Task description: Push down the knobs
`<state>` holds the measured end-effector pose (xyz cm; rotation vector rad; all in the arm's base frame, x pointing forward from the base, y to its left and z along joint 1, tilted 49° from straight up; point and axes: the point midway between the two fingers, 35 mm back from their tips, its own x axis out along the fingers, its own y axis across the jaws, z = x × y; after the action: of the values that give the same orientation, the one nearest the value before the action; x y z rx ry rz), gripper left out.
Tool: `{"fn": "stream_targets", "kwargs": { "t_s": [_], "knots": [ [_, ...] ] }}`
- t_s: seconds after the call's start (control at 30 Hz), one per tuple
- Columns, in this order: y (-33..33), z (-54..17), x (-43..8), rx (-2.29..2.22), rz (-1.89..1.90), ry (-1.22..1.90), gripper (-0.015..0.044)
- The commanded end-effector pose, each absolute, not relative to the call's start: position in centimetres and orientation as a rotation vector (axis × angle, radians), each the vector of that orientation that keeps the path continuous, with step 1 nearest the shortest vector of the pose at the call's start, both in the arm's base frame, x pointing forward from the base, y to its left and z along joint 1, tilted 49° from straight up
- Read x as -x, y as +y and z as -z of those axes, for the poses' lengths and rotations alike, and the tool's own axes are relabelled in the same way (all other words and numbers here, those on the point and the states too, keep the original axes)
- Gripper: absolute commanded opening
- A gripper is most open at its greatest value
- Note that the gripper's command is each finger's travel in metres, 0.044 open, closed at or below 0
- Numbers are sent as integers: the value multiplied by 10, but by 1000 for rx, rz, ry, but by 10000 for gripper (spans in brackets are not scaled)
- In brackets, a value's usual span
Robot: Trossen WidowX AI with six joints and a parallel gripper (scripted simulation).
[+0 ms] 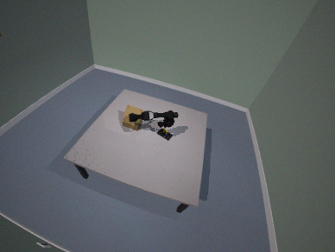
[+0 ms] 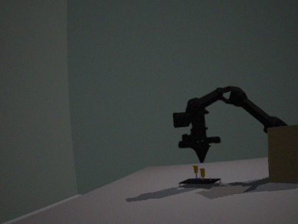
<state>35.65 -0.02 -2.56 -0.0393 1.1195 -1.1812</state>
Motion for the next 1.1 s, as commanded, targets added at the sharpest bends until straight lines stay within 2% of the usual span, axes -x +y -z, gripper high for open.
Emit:
{"fn": "stream_targets", "kwargs": {
  "t_s": [0.0, 1.07],
  "knots": [
    [-3, 28, -356, 50, 1180, 1120, 0],
    [-18, 42, -355, 51, 1181, 1120, 0]
  ]
}}
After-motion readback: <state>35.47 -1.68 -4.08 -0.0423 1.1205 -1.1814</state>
